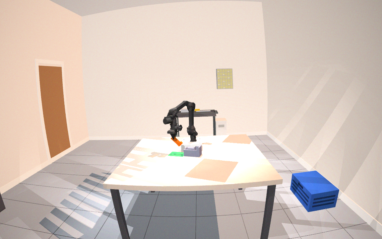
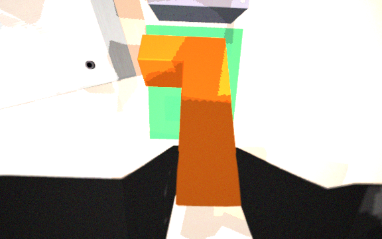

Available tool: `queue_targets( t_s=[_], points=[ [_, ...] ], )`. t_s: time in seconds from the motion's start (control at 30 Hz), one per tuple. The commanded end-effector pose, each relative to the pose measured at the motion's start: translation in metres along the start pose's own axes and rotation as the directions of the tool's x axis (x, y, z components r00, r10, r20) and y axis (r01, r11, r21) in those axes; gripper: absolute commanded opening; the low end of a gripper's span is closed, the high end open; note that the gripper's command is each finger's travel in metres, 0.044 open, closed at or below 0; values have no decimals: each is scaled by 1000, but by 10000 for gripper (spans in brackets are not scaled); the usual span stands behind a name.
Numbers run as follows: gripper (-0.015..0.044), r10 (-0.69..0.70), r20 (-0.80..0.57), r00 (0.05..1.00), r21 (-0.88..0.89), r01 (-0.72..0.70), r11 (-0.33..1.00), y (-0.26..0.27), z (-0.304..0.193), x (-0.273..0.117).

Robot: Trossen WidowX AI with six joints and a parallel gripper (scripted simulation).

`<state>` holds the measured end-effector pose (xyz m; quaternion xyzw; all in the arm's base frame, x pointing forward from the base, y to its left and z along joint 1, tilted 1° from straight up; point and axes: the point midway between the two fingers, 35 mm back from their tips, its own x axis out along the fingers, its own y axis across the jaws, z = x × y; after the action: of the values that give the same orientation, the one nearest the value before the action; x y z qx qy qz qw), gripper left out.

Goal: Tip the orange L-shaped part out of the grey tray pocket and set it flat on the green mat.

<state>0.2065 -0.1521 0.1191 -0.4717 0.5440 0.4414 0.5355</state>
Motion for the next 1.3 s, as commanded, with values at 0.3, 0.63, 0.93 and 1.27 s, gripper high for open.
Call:
queue_targets(
  t_s=[0.3, 0.63, 0.93, 1.27],
  points=[
    [0, 12, 4, 1000, -4, -12, 1000, 2, 0, 23],
    [0, 12, 4, 1000, -4, -12, 1000, 2, 0, 39],
    [0, 12, 4, 1000, -4, -12, 1000, 2, 0, 52],
    [0, 12, 4, 1000, -4, -12, 1000, 2, 0, 68]
  ],
)
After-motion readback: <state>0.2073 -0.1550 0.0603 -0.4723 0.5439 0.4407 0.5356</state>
